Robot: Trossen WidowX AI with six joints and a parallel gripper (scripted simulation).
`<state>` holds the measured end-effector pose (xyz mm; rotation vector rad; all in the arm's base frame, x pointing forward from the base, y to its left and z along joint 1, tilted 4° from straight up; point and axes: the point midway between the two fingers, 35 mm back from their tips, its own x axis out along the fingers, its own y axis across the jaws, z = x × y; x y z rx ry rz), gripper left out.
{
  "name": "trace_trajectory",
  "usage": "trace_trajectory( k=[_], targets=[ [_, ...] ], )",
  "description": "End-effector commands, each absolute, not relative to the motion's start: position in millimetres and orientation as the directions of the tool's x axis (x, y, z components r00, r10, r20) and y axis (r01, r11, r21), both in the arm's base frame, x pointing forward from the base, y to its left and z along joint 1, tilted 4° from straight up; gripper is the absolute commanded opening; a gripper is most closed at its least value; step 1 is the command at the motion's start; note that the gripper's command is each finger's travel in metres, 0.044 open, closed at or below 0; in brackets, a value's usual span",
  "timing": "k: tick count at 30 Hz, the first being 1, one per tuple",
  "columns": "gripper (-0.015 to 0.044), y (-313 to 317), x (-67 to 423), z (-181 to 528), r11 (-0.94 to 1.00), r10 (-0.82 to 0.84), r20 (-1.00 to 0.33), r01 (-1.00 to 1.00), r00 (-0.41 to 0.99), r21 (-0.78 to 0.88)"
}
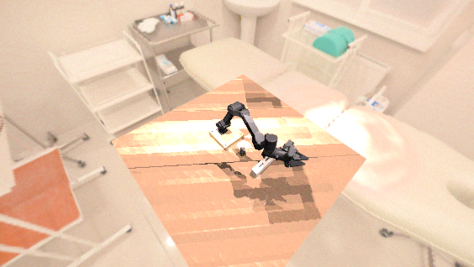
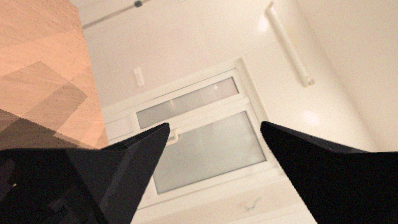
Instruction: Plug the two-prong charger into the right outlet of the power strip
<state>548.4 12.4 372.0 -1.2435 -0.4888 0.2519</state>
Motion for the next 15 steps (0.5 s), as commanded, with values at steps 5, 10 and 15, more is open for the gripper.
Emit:
trace_trajectory(
  k=[5, 10, 15],
  targets=[
    [0.044, 9, 543, 332, 0.515, 0.385, 0.044, -0.175, 0.922, -0.839],
    [0.044, 7, 535, 308, 0.625, 0.355, -0.067, -0.29, 0.933, -0.725],
    [0.044, 6, 524, 283, 0.724, 0.325, -0.181, -0.368, 0.928, -0.584]
  ],
)
